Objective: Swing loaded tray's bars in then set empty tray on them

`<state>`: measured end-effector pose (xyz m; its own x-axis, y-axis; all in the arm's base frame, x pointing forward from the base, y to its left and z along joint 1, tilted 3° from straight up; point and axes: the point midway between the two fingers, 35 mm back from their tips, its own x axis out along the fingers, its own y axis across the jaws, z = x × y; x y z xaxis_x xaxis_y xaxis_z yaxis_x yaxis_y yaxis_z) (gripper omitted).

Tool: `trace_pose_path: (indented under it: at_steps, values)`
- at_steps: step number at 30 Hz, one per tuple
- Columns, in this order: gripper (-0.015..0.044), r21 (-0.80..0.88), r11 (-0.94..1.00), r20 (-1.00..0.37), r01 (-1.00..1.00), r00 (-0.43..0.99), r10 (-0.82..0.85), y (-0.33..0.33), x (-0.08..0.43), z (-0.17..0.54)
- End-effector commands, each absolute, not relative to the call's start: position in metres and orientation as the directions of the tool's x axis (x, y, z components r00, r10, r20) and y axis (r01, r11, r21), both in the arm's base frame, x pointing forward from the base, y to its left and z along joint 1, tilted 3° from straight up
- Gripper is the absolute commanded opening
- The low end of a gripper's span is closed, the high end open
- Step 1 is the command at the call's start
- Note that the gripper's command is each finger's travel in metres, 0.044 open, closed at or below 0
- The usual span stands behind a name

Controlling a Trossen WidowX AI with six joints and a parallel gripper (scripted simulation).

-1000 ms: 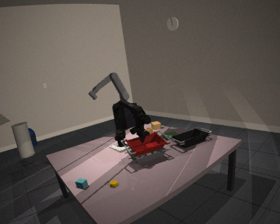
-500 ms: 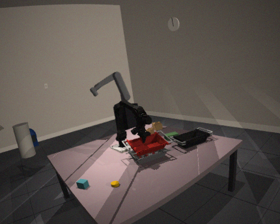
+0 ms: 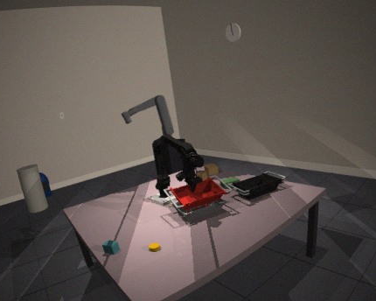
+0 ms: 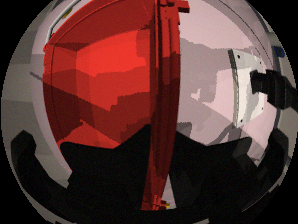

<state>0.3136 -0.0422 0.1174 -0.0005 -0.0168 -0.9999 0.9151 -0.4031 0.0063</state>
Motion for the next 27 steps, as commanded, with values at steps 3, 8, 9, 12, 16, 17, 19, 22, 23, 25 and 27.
trace_pose_path:
  at_steps: [3,8,9,12,16,17,19,22,23,25,27]
  values:
    - [0.0000,-0.018,-0.408,-1.000,0.913,-0.021,-0.005,-0.040,0.309,0.113]
    - [0.0000,0.003,-0.404,-1.000,0.915,-0.003,-0.015,-0.042,0.313,0.116]
    - [0.0000,0.001,-0.404,-1.000,0.915,-0.005,-0.014,-0.042,0.312,0.115]
    - [0.0000,-0.007,-0.406,-1.000,0.914,-0.012,-0.010,-0.040,0.309,0.111]
    - [0.0000,-0.017,-0.407,-1.000,0.913,-0.021,-0.005,-0.039,0.306,0.105]
    - [0.0000,-0.018,-0.408,-1.000,0.913,-0.022,-0.005,-0.039,0.306,0.105]
    - [0.0000,-0.018,-0.408,-1.000,0.913,-0.022,-0.005,-0.039,0.306,0.105]
    - [0.0000,-0.018,-0.408,-1.000,0.913,-0.022,-0.005,-0.039,0.306,0.105]
    - [0.0000,-0.018,-0.408,-1.000,0.913,-0.022,-0.005,-0.039,0.306,0.105]
    - [0.0000,-0.018,-0.408,-1.000,0.913,-0.022,-0.005,-0.039,0.306,0.105]
    - [0.0000,-0.018,-0.408,-1.000,0.913,-0.022,-0.005,-0.039,0.306,0.105]
